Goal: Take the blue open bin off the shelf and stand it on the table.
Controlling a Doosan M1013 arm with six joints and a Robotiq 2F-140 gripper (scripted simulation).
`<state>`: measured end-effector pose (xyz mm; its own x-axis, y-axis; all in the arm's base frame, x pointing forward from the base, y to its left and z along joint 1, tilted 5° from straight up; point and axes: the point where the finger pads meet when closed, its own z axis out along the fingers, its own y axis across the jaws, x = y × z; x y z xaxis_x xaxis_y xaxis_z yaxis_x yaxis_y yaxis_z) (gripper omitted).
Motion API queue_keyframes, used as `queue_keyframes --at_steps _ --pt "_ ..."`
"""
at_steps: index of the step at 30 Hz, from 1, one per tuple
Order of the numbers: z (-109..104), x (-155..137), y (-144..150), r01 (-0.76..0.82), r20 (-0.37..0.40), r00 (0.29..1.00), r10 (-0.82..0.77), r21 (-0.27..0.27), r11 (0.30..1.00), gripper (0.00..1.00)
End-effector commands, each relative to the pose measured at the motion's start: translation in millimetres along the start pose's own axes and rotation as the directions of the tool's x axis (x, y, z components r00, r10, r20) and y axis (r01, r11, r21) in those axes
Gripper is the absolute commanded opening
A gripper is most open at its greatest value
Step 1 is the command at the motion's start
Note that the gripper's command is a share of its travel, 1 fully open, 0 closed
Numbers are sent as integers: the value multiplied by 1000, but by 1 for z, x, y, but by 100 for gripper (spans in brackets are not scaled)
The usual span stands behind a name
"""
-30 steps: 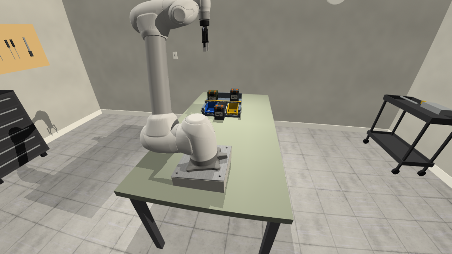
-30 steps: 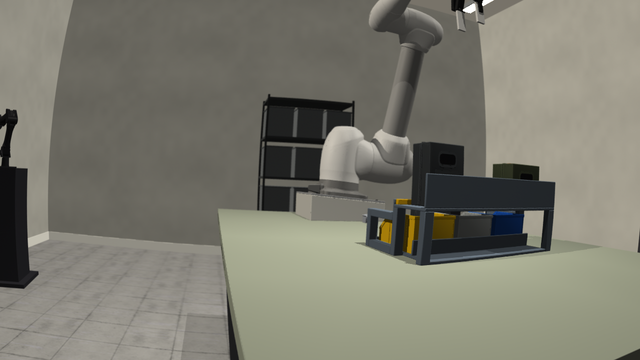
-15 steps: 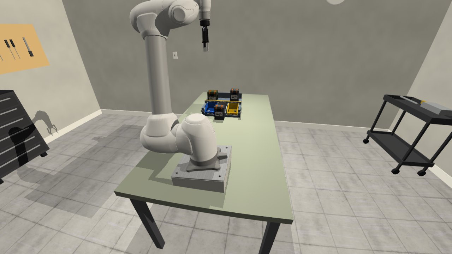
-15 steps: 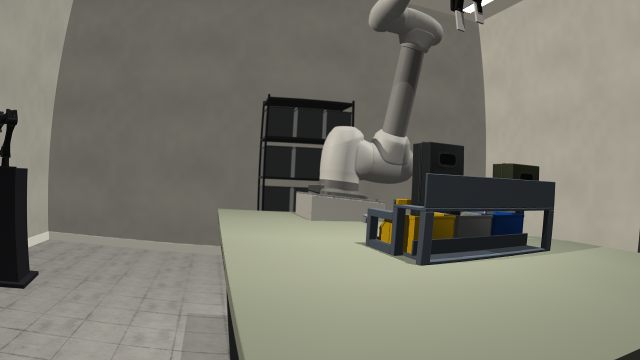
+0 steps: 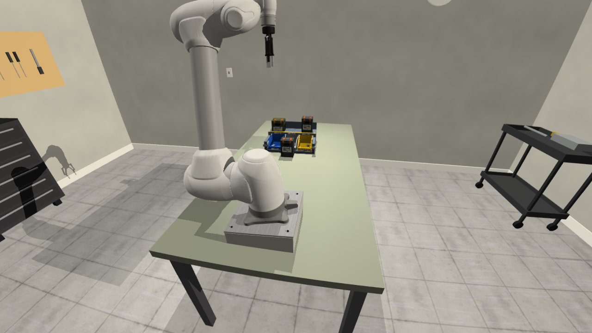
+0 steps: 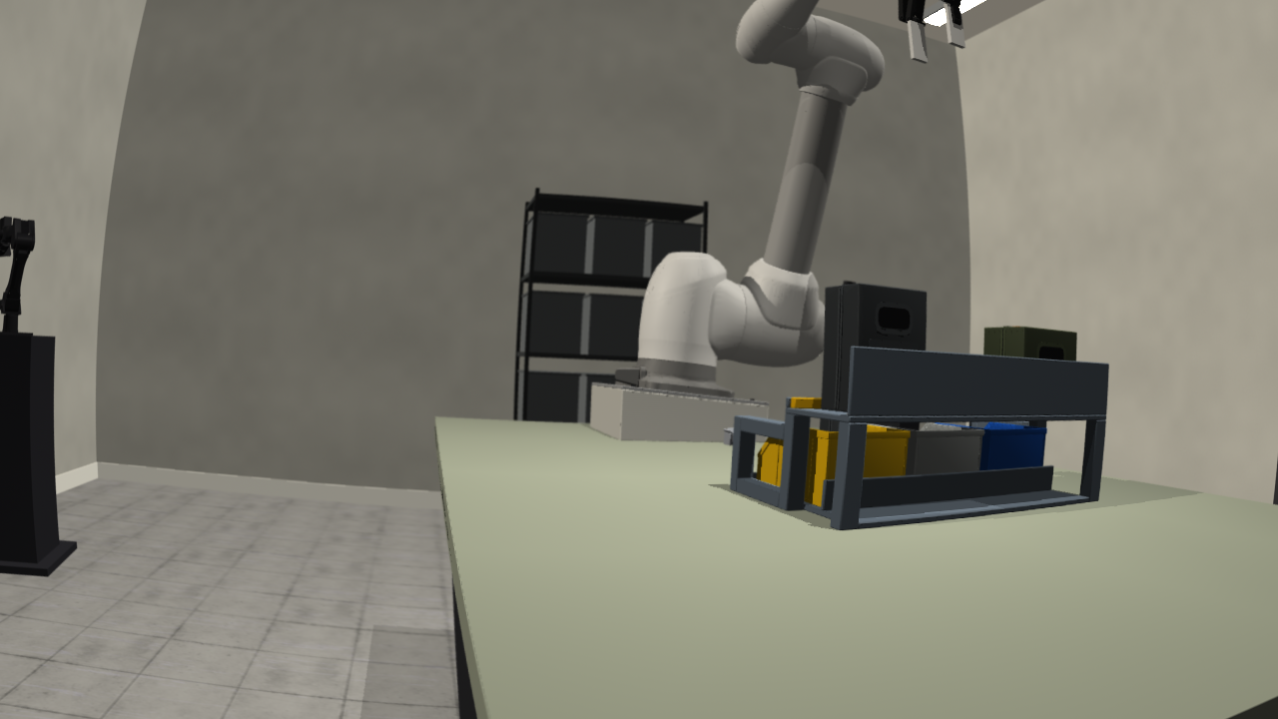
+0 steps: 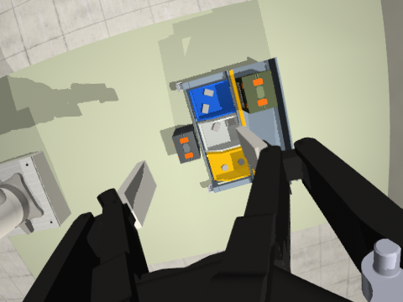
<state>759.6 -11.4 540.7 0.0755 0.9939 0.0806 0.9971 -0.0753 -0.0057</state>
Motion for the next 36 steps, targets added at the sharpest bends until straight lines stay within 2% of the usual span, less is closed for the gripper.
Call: queue_keyframes --at_steps 1,4,16,17,21,36 --pt "0 0 0 -26 0 1000 26 0 1000 57" --pt "0 -1 -1 -65 0 998 65 0 998 57" --pt "0 -1 -1 -65 0 998 65 0 998 57" --pt "0 -1 -1 -14 0 1000 14 0 1000 57" --pt "0 -2 -1 -65 0 998 65 0 998 57" --pt "0 -2 -1 -40 0 999 40 0 999 57"
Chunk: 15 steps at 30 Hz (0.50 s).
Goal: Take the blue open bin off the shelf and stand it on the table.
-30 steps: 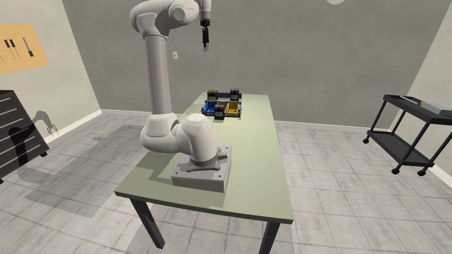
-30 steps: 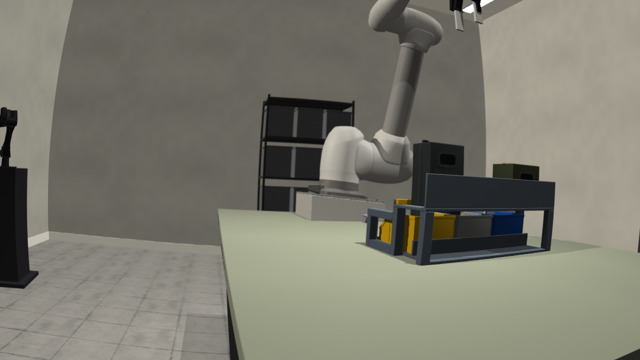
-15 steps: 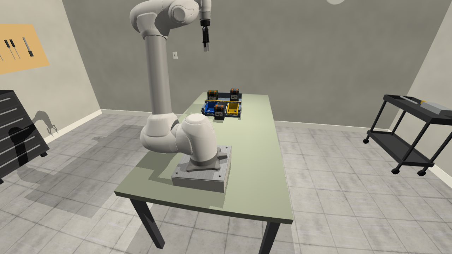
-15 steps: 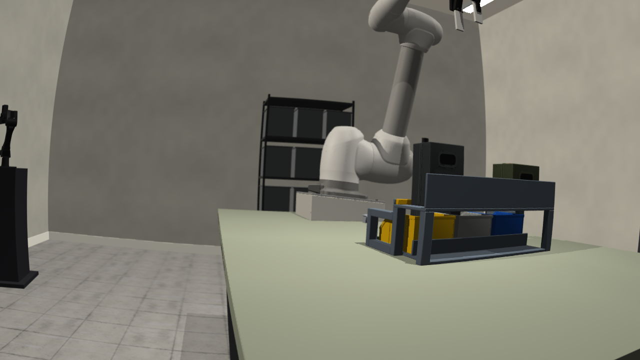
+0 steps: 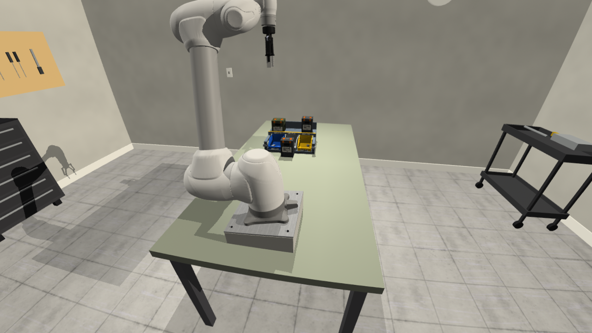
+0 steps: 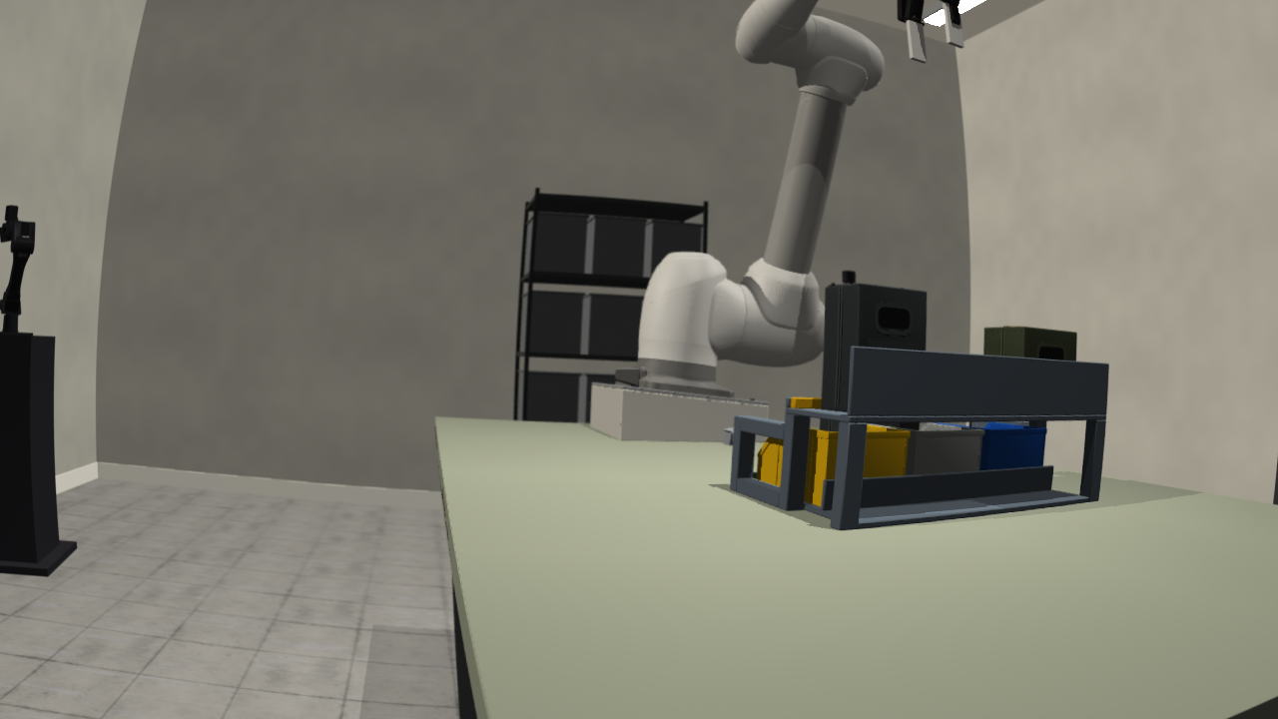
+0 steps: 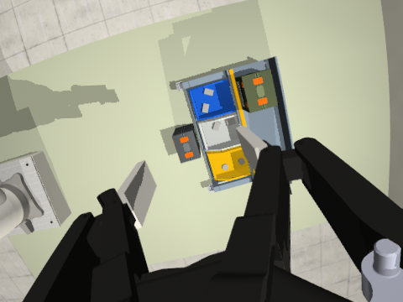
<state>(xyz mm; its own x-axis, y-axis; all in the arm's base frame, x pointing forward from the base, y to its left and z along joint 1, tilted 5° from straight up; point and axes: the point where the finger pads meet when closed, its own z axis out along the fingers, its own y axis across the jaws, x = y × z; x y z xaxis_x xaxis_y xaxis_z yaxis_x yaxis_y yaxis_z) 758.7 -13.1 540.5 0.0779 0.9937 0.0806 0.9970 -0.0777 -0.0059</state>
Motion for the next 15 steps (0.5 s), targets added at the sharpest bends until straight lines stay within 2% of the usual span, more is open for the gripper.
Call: queue_keyframes --at_steps 1,14,15 --pt "0 0 0 -50 0 999 50 0 999 57" --pt "0 0 0 -62 0 998 62 0 998 57" --pt "0 0 0 -13 0 1000 13 0 1000 57"
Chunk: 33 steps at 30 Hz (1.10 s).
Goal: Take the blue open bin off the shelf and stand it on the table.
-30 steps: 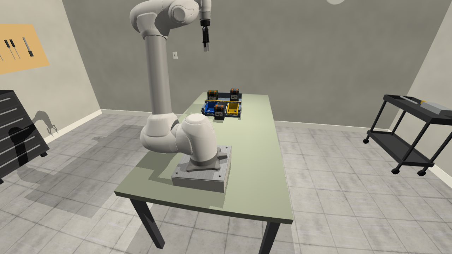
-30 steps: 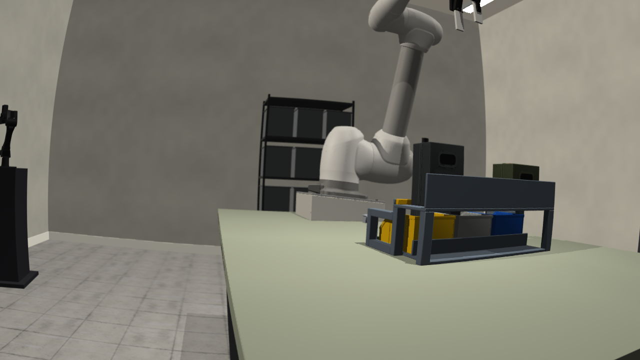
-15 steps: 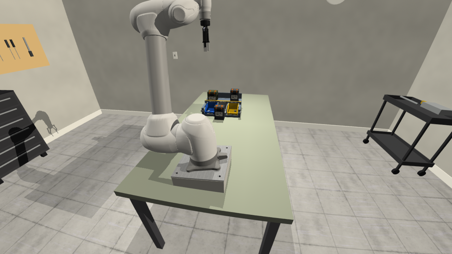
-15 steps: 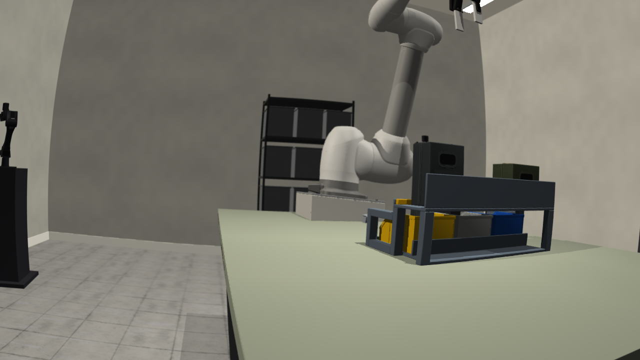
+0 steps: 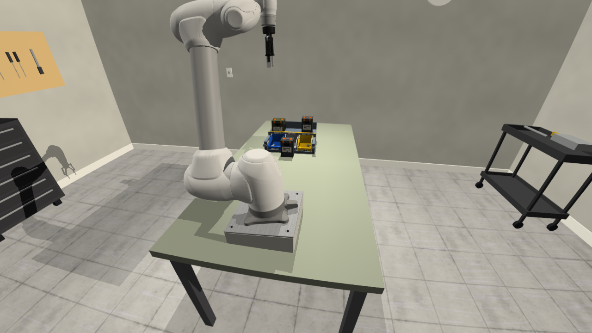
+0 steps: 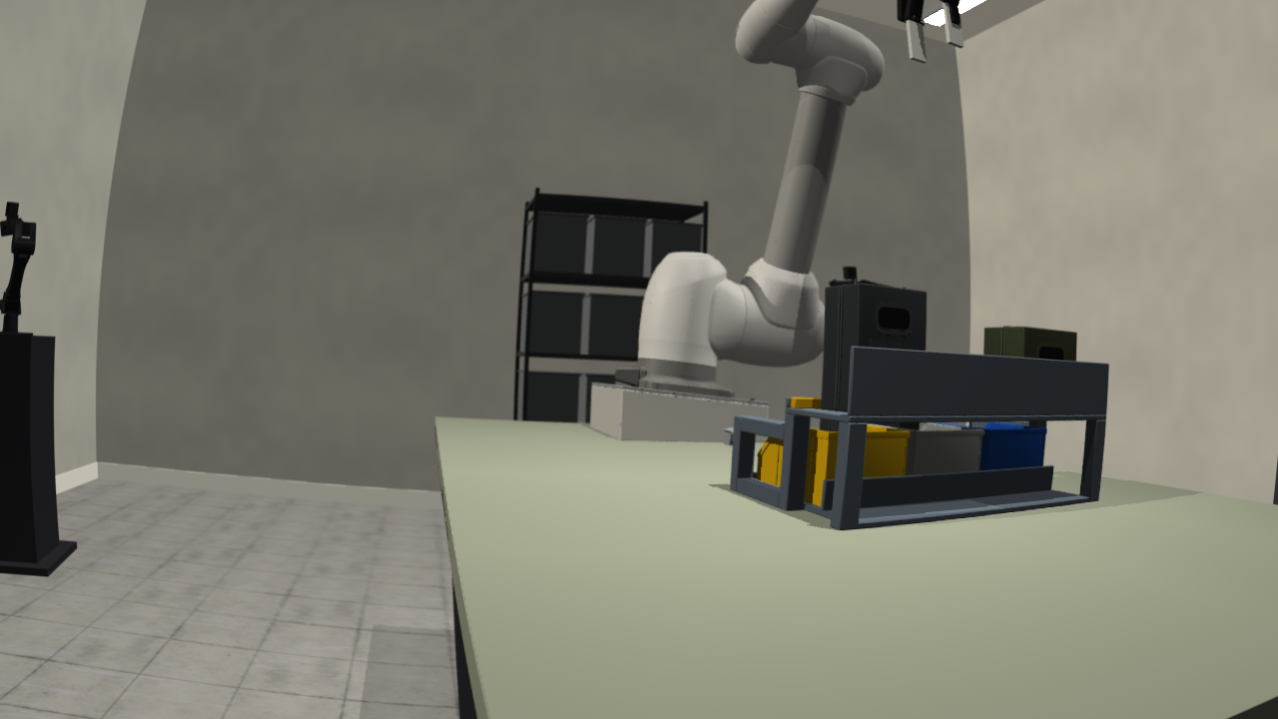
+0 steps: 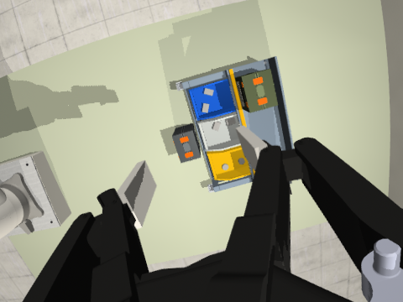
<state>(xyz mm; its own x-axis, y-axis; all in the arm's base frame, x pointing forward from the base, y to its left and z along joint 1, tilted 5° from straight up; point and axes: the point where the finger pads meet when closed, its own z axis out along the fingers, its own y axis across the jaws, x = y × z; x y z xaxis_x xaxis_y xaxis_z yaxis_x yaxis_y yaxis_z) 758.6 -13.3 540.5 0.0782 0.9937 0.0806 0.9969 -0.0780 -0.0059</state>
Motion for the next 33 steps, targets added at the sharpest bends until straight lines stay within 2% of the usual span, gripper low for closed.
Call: queue_keyframes --at_steps 1,16,17,21,33 --pt "0 0 0 -25 0 1000 25 0 1000 57" --pt "0 0 0 -62 0 998 62 0 998 57" --pt "10 0 0 -13 0 1000 13 0 1000 57" --pt "50 0 0 -62 0 998 62 0 998 57" --pt "50 0 0 -62 0 998 62 0 998 57"
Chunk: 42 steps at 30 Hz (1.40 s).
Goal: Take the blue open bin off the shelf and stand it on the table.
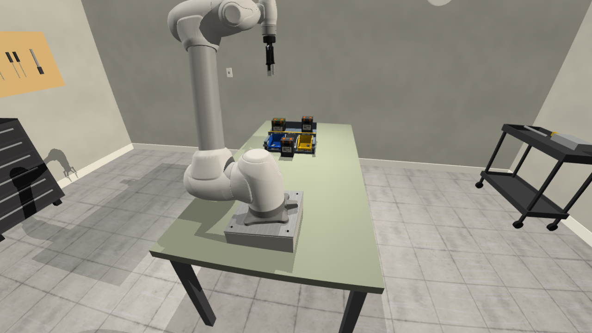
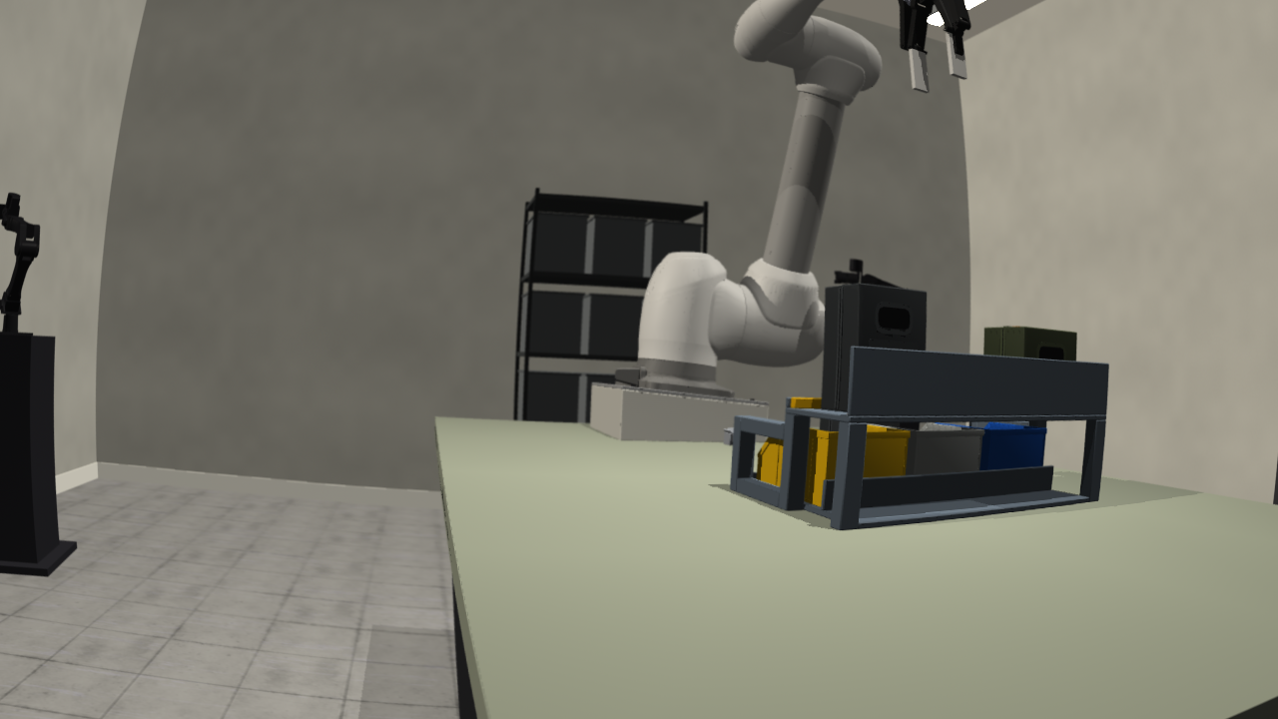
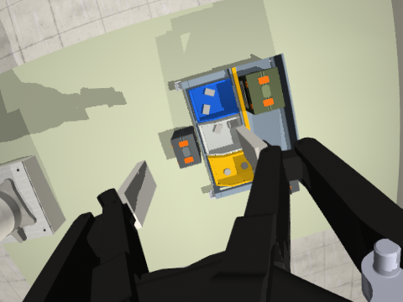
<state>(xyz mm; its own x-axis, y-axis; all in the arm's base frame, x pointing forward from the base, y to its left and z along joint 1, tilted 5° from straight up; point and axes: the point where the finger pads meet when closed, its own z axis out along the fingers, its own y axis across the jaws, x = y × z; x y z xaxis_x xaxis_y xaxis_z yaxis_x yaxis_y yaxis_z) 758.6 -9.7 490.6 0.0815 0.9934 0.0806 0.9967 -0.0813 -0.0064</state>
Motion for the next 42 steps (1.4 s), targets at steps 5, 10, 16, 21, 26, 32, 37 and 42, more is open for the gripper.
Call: queue_keyframes --at_steps 5,10,16,21,26,32,37,42 --pt "50 0 0 -59 0 998 59 0 998 57" --pt "50 0 0 -59 0 998 59 0 998 57" --pt "50 0 0 -59 0 998 59 0 998 57" --pt "90 0 0 -48 0 999 48 0 999 57" --pt "100 0 0 -59 0 998 59 0 998 57" --pt "100 0 0 -59 0 998 59 0 998 57" --pt "130 0 0 -37 0 999 37 0 999 57" --pt "150 0 0 -59 0 998 59 0 998 57"
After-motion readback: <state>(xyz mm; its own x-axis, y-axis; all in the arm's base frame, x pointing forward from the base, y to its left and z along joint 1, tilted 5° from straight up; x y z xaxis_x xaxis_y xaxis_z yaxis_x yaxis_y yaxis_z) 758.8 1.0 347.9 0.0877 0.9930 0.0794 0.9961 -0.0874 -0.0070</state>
